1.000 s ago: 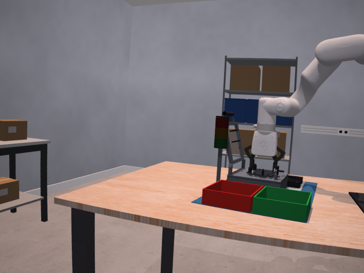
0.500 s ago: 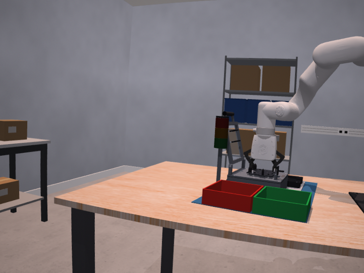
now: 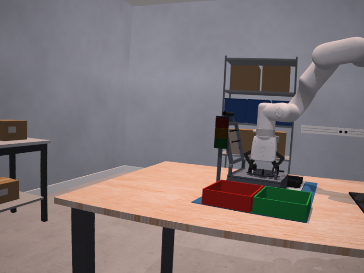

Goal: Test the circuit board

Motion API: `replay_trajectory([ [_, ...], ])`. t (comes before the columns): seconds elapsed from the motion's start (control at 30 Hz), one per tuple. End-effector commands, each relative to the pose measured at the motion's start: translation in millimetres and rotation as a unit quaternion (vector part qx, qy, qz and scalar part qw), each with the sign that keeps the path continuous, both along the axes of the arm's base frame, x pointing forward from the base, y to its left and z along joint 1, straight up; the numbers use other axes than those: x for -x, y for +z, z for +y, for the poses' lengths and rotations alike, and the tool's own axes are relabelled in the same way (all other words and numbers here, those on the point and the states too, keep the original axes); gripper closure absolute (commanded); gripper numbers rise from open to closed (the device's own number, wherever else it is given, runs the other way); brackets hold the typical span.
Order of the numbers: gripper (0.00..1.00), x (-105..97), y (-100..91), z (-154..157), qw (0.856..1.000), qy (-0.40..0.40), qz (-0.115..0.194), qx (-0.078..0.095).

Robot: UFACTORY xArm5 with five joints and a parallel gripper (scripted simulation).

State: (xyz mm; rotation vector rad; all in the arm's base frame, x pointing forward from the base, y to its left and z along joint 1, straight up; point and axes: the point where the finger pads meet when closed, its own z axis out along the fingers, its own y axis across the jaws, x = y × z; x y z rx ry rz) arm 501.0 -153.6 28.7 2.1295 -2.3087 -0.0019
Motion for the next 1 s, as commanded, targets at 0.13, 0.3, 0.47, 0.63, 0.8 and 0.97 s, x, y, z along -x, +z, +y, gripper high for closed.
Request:
replay_trajectory([
  [0.13, 0.00, -1.6, -5.7, -0.5, 1.000, 0.000, -0.002, 0.001],
  [0.3, 0.00, -1.6, -8.5, -0.6, 1.000, 0.000, -0.002, 0.001],
  [0.47, 0.00, -1.6, -8.9, -0.6, 1.000, 0.000, -0.002, 0.001],
  [0.63, 0.00, -1.6, -8.9, -0.6, 1.000, 0.000, -0.002, 0.001],
  [0.8, 0.05, -1.6, -8.9, -0.6, 1.000, 0.000, -0.002, 0.001],
  [0.97, 0.05, -1.6, -8.9, -0.6, 1.000, 0.000, -0.002, 0.001],
])
